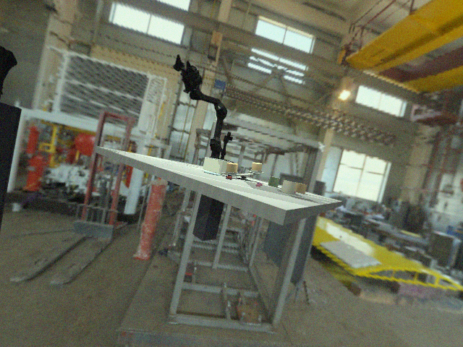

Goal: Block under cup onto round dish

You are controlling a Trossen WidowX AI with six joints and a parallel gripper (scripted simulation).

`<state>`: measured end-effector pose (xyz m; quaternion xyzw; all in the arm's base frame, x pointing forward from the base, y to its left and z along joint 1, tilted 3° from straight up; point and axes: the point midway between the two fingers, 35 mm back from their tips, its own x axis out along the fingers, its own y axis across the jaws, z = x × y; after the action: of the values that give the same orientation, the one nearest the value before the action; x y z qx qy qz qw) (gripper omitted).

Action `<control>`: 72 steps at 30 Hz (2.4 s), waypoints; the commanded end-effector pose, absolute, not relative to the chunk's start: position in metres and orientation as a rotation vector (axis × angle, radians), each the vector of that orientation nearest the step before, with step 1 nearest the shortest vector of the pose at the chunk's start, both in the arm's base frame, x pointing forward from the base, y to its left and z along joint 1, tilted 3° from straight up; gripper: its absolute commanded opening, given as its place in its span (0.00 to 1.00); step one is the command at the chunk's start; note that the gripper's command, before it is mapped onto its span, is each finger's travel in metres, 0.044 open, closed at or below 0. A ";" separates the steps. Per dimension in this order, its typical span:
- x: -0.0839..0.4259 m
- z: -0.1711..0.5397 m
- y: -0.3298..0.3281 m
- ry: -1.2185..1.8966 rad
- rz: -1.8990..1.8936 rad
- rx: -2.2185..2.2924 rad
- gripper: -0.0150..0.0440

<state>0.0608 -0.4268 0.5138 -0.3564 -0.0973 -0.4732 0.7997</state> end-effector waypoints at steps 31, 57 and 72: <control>0.316 0.364 -0.174 0.074 -0.426 0.158 1.00; 0.196 0.176 0.044 0.773 -0.001 0.071 1.00; 0.184 0.159 0.045 0.867 0.049 -0.102 1.00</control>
<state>0.1808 0.0473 0.1612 -0.0116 0.4043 0.0177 0.9144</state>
